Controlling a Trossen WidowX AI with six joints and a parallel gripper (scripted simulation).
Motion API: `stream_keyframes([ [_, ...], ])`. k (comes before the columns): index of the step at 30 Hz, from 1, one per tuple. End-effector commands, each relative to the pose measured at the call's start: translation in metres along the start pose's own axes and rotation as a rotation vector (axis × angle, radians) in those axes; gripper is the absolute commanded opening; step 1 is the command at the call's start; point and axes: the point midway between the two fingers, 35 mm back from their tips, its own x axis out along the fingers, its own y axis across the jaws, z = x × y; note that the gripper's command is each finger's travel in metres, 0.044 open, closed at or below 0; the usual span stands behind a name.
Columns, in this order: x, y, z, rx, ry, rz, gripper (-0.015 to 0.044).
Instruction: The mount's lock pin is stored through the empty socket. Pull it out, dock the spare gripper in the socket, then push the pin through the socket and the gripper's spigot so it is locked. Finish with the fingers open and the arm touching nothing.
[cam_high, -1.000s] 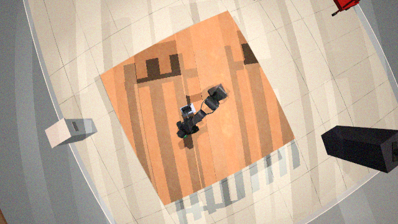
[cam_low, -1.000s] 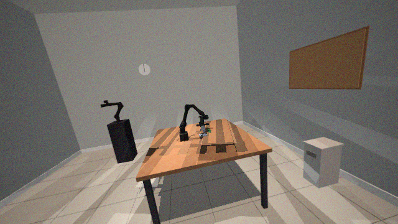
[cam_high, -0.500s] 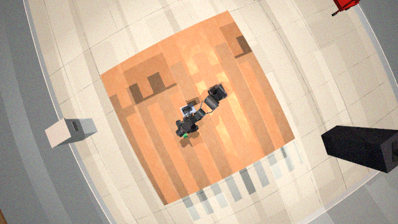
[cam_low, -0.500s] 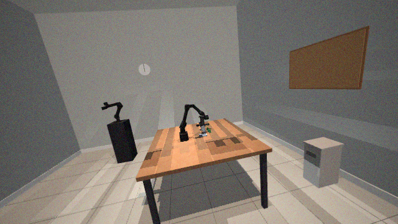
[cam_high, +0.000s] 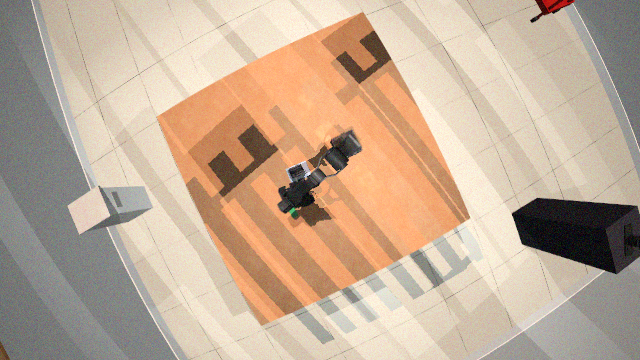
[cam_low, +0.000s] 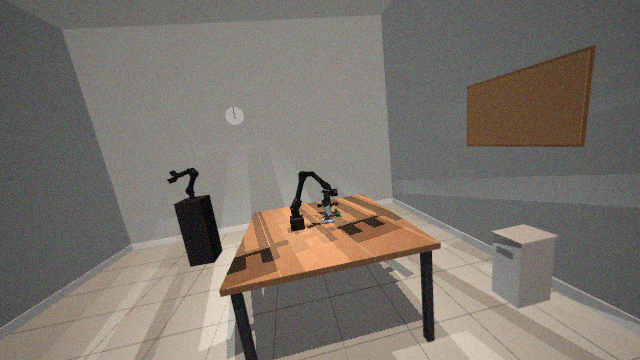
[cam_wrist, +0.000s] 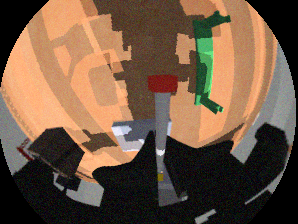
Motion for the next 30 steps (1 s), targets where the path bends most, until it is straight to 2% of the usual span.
stream_keyframes([
  [1, 0.000, 0.000, -0.003, 0.000, 0.001, -0.001, 0.0000],
  [5, 0.000, 0.000, -0.003, 0.000, 0.001, -0.001, 0.0000],
  [13, 0.001, 0.000, -0.002, 0.001, 0.000, 0.002, 0.0200],
  [30, -0.021, 0.008, 0.008, -0.005, 0.011, 0.029, 0.0200],
])
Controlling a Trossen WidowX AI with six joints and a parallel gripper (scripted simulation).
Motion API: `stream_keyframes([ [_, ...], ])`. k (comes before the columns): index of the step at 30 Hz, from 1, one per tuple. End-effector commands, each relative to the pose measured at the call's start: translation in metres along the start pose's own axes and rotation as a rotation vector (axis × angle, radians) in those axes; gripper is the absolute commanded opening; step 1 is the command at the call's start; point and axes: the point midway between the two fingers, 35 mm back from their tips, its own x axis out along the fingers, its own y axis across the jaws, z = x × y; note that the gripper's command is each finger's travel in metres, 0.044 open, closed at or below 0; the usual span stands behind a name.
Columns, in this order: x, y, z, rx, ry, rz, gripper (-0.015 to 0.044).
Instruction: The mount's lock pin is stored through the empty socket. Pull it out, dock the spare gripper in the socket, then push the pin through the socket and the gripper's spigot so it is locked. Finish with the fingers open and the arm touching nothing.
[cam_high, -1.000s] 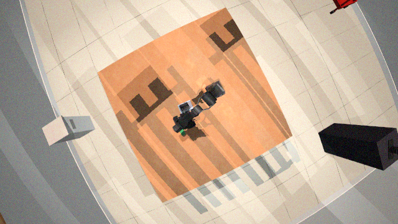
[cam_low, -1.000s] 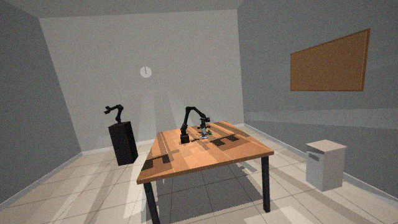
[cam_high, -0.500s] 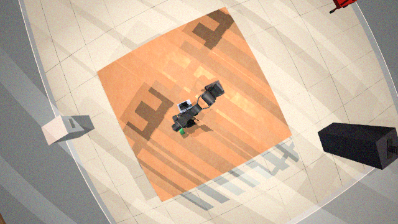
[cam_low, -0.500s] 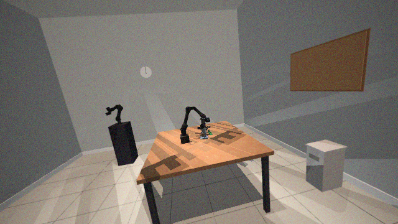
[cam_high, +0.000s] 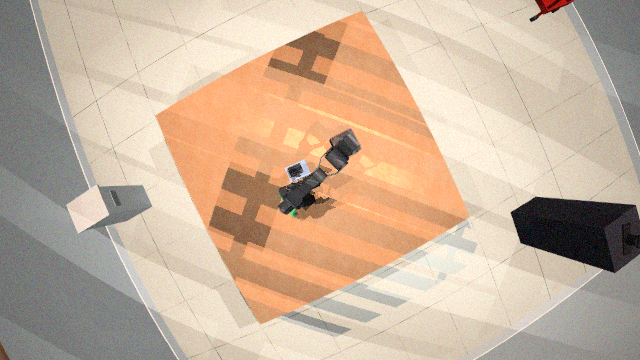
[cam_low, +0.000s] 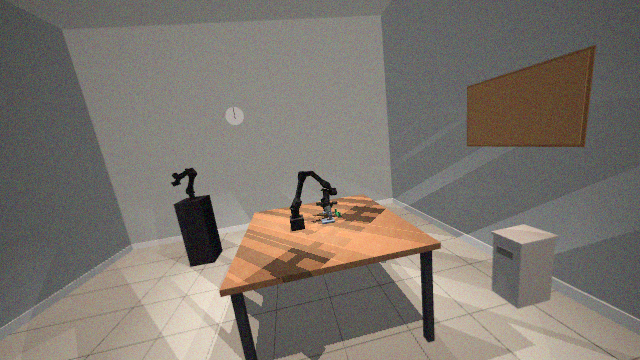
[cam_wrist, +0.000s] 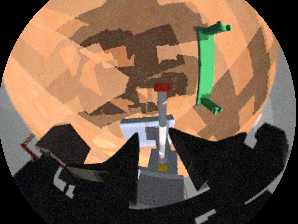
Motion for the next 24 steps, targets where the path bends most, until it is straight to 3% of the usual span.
stream_keyframes([
  [1, -0.010, 0.000, 0.004, 0.001, -0.003, -0.003, 0.0200],
  [24, -0.046, 0.014, 0.020, -0.014, 0.032, 0.042, 0.0200],
])
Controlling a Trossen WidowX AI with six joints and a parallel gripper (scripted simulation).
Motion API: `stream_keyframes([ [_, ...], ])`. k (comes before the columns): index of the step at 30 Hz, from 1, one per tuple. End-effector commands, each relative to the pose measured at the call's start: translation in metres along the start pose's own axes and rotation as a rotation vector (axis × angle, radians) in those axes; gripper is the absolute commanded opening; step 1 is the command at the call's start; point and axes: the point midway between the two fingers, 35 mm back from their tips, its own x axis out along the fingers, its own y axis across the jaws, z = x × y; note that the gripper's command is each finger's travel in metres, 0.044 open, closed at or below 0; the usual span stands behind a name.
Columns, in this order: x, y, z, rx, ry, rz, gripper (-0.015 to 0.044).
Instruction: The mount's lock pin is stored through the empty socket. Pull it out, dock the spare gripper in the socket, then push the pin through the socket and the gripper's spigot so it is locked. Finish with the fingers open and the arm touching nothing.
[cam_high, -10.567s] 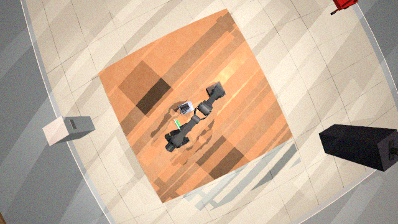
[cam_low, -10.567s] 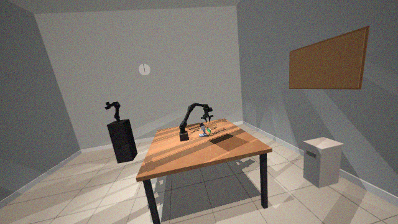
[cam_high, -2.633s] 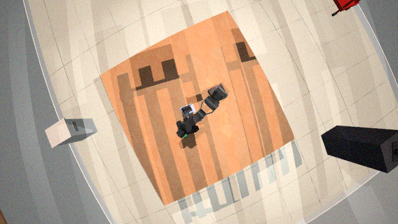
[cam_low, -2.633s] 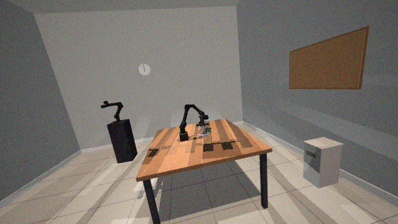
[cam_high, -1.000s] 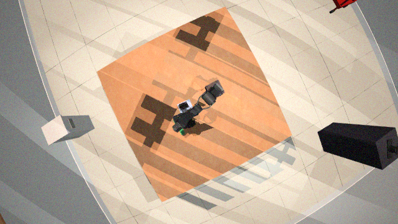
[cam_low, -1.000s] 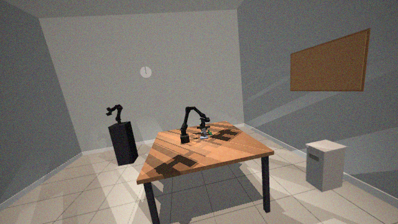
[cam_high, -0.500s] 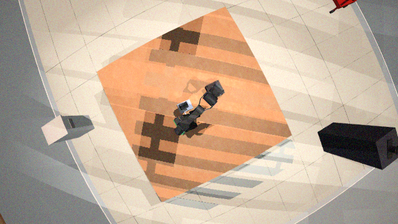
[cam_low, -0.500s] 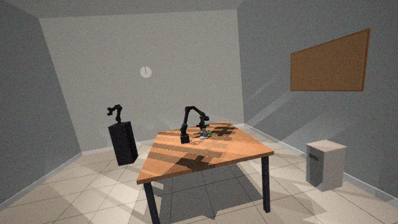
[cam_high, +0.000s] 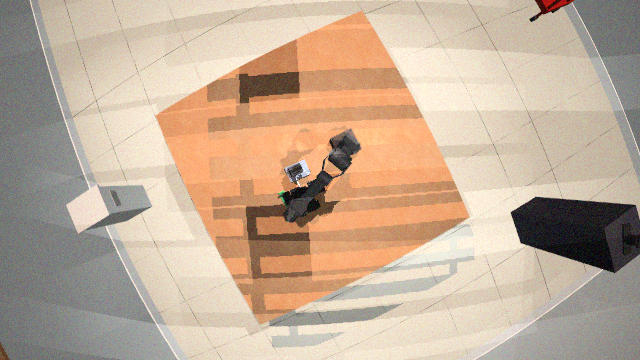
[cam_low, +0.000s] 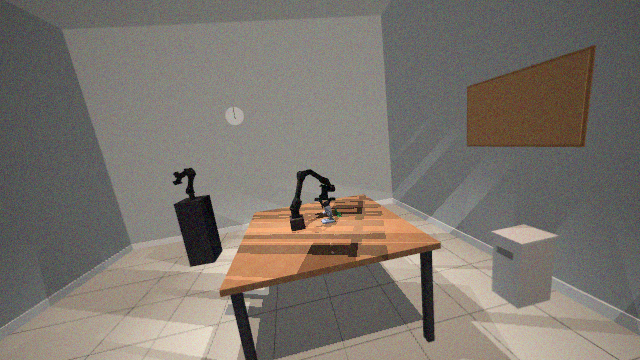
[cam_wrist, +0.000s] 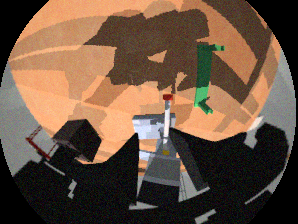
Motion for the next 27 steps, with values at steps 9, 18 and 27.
stream_keyframes([
  [9, -0.023, 0.005, 0.009, -0.004, 0.009, 0.010, 0.0200],
  [18, -0.041, 0.010, 0.014, -0.009, 0.022, 0.021, 0.0200],
  [27, -0.033, 0.010, 0.011, -0.010, 0.025, 0.023, 0.0436],
])
